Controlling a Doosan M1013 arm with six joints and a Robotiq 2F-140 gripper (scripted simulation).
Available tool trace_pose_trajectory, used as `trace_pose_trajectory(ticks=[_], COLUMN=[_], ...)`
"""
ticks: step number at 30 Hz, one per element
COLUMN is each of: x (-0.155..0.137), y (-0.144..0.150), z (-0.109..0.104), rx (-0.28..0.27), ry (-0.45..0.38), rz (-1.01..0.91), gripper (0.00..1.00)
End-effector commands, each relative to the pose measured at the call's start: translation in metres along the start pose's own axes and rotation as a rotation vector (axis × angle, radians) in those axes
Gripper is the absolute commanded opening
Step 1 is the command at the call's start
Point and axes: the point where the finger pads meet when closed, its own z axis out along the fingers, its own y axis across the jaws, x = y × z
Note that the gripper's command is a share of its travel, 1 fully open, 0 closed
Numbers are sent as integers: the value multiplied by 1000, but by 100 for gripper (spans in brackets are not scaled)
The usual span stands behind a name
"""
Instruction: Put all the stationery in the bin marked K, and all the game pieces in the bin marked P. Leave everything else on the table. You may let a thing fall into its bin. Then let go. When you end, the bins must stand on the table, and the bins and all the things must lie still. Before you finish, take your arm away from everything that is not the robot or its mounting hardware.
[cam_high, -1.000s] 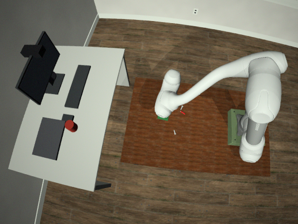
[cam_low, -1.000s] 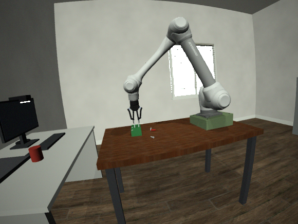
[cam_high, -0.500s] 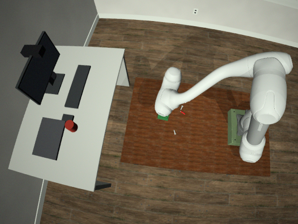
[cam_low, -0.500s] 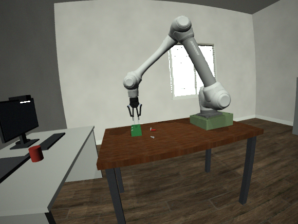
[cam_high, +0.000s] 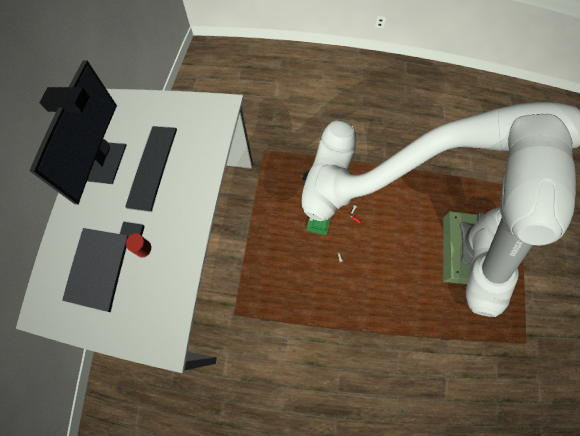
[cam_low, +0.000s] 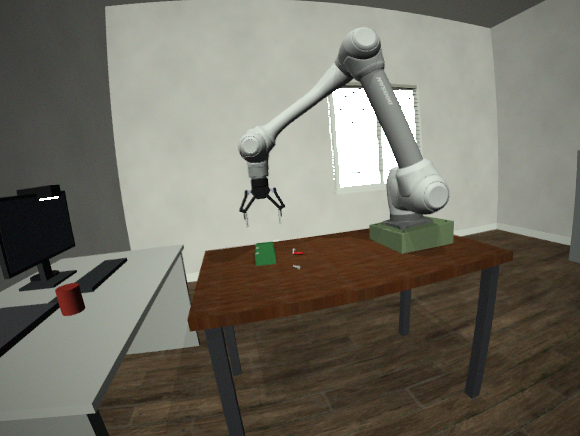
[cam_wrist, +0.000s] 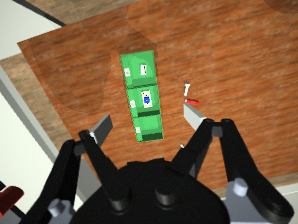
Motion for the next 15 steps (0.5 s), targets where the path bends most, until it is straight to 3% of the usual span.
trace_pose_trajectory(ticks=[1,13,15], x=[0,0,0], y=[0,0,0], z=[-11,-59,-59], rx=[0,0,0], ry=[0,0,0], rz=[0,0,0], gripper=[100,100,100])
